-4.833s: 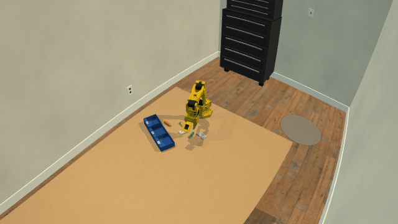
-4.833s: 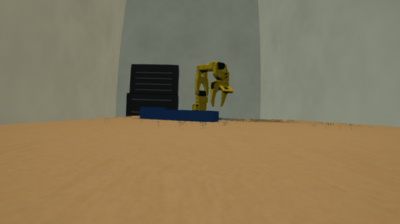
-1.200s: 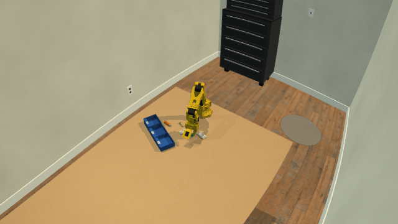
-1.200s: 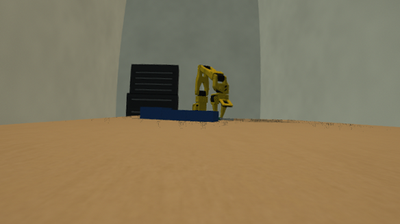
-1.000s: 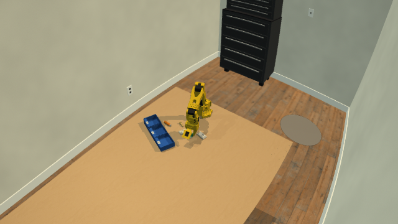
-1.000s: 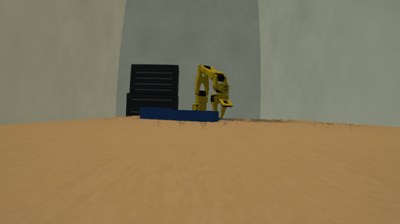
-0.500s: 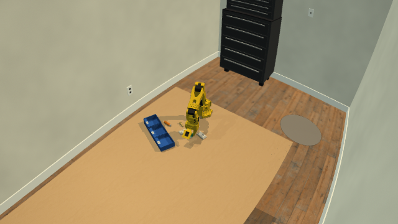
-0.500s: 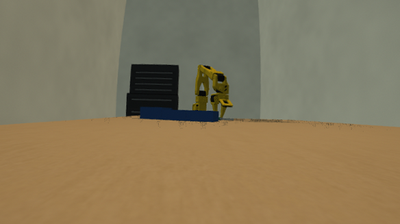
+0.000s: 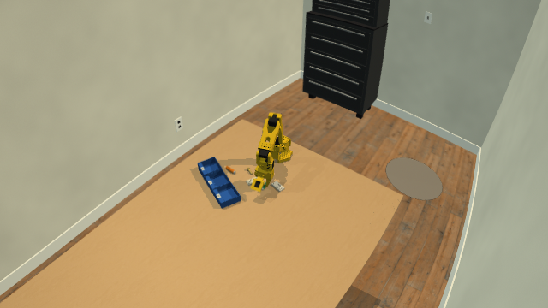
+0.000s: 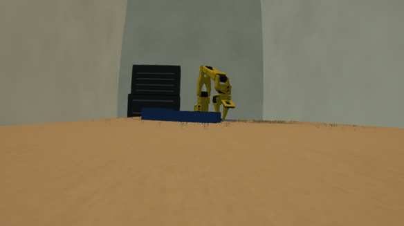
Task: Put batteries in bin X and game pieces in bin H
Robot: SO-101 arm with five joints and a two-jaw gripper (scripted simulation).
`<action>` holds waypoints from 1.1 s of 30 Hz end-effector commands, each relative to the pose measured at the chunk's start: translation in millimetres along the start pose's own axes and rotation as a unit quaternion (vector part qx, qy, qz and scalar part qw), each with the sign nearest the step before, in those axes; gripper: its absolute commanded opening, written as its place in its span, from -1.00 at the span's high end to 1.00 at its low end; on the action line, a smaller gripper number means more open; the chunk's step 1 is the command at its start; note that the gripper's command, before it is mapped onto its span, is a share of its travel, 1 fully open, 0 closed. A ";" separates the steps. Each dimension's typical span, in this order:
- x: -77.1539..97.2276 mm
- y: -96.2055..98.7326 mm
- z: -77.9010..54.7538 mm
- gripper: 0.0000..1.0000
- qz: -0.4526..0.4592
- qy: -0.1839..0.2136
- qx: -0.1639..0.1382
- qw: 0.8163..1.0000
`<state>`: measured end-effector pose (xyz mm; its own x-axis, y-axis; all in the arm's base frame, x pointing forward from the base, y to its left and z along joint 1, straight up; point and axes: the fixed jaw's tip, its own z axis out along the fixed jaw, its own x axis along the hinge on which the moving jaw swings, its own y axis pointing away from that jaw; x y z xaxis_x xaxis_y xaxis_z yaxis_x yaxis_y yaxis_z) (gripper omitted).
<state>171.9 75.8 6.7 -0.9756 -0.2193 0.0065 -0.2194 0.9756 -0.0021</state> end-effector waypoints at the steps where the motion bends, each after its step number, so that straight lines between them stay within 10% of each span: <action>1: -2.5 2.4 -2.8 1.00 -0.009 -0.010 -0.002 1.000; 33: -2.1 -1.8 -49.0 1.00 -0.009 -0.011 -0.002 1.000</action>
<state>166.6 73.5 43.7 -0.9697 -0.2382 0.0545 -0.2390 0.9710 -0.0084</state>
